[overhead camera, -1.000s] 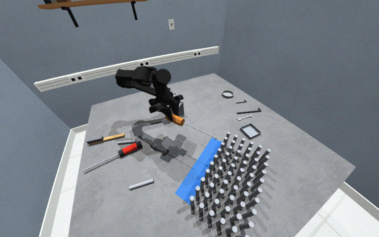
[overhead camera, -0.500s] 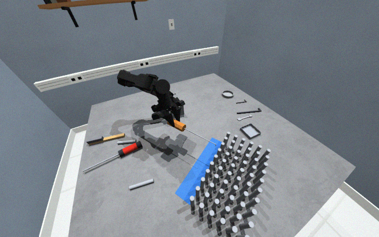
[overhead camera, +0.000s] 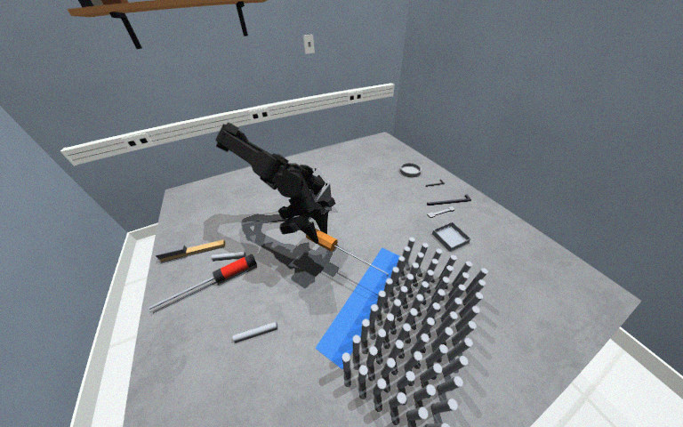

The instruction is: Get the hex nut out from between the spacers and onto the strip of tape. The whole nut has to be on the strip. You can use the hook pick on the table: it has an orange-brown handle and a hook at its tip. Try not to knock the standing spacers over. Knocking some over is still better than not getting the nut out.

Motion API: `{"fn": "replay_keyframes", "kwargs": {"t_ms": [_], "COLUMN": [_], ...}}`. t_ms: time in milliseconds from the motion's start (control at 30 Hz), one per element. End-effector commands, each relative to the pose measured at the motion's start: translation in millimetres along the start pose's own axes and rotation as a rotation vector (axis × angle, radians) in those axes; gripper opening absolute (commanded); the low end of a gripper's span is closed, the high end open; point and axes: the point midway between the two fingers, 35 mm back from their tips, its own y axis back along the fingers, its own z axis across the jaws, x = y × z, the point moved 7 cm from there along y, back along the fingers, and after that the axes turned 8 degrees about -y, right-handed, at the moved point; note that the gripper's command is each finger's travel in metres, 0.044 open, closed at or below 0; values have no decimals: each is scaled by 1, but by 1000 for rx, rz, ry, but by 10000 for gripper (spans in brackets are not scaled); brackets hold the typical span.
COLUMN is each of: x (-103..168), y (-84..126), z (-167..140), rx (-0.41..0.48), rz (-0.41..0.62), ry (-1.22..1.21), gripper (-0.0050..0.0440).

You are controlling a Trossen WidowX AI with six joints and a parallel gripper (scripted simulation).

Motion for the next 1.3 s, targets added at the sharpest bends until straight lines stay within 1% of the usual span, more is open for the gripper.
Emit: {"fn": "replay_keyframes", "kwargs": {"t_ms": [0, 400, 533, 1267], "x": [-5, -40, -38, -14], "y": [-6, -38, -39, -58], "z": [3, -5, -3, -6], "rx": [-15, -53, -57, -58], "rz": [36, 48, 48, 47], "ry": [-7, 7, 4, 5], "gripper": [-50, -50, -50, -50]}}
